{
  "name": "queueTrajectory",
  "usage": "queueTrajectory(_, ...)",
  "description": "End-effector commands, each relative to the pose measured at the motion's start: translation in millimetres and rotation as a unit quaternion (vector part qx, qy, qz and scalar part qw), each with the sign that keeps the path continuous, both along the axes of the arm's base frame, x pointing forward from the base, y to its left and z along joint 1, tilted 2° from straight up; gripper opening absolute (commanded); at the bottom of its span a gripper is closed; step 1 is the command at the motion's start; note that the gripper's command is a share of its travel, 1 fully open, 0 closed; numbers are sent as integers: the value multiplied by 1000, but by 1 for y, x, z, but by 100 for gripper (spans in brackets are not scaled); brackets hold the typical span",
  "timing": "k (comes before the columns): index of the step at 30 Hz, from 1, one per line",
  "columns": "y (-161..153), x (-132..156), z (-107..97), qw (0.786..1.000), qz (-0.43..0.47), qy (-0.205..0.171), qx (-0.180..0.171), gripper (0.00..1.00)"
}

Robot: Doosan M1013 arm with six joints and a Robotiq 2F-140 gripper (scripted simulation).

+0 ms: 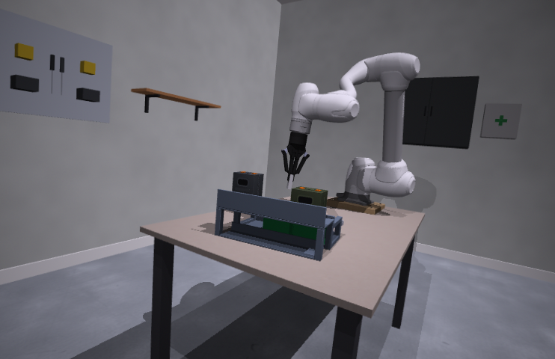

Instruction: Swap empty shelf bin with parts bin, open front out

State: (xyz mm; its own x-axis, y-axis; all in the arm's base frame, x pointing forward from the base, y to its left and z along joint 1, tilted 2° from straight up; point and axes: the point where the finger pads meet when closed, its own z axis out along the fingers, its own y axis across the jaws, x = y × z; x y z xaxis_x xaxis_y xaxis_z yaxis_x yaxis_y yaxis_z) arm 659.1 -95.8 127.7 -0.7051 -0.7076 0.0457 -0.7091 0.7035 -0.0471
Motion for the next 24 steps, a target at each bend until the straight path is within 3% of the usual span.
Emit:
queueTrajectory(1, 5, 5, 4, 990, 139, 4, 6, 10)
queueTrajectory(7, 10, 11, 8, 962, 273, 9, 0, 10)
queueTrajectory(13, 13, 14, 10, 915, 403, 14, -7, 10)
queueTrajectory(15, 13, 14, 10, 915, 403, 14, -7, 10)
queueTrajectory(16, 14, 15, 11, 886, 464, 18, -10, 10)
queueTrajectory(24, 15, 16, 12, 792, 610, 26, -15, 10)
